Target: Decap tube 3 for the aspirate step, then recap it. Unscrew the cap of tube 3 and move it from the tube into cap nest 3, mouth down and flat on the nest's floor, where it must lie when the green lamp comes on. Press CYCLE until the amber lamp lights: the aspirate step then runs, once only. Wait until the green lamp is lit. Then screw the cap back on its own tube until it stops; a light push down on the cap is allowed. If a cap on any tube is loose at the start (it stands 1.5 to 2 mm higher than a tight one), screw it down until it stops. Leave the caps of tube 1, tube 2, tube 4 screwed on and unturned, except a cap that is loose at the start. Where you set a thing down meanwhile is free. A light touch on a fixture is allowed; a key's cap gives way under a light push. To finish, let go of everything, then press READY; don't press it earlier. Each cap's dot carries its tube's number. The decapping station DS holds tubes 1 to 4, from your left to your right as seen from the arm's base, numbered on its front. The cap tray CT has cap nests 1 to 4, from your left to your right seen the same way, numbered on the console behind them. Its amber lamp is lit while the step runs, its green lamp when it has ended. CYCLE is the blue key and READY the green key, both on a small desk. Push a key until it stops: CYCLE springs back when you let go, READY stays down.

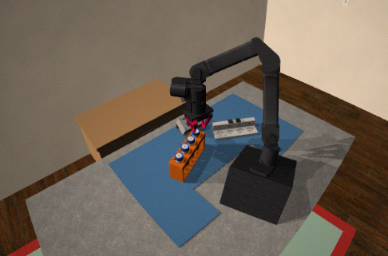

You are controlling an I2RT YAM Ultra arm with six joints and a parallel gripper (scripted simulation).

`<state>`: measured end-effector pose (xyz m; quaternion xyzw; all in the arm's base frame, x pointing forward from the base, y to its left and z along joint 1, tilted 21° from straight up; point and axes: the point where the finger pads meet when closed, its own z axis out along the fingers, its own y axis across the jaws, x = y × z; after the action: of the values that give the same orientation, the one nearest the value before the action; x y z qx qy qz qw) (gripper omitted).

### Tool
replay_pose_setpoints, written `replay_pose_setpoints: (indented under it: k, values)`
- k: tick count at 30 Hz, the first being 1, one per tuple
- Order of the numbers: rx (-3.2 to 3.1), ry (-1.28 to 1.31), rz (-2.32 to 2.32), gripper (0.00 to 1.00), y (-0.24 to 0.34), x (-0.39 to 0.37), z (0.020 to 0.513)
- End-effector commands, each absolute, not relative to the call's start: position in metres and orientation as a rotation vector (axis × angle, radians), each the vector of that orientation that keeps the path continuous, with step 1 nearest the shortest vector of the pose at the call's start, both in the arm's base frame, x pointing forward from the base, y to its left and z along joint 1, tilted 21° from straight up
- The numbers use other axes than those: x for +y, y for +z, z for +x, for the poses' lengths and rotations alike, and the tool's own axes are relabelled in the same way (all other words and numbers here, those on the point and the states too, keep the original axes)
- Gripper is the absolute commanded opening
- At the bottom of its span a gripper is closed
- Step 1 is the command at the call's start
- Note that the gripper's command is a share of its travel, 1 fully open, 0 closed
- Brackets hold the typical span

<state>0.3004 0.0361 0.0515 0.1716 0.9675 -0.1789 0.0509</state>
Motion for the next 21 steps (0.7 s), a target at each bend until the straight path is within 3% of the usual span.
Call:
replay_pose_setpoints:
  k: [1, 21]
  values:
    - [2.797, -0.493, 0.893, 0.49, 0.052, 0.050, 0.308]
    - [2.209, -0.358, 1.793, 0.49, 0.044, 0.072, 0.317]
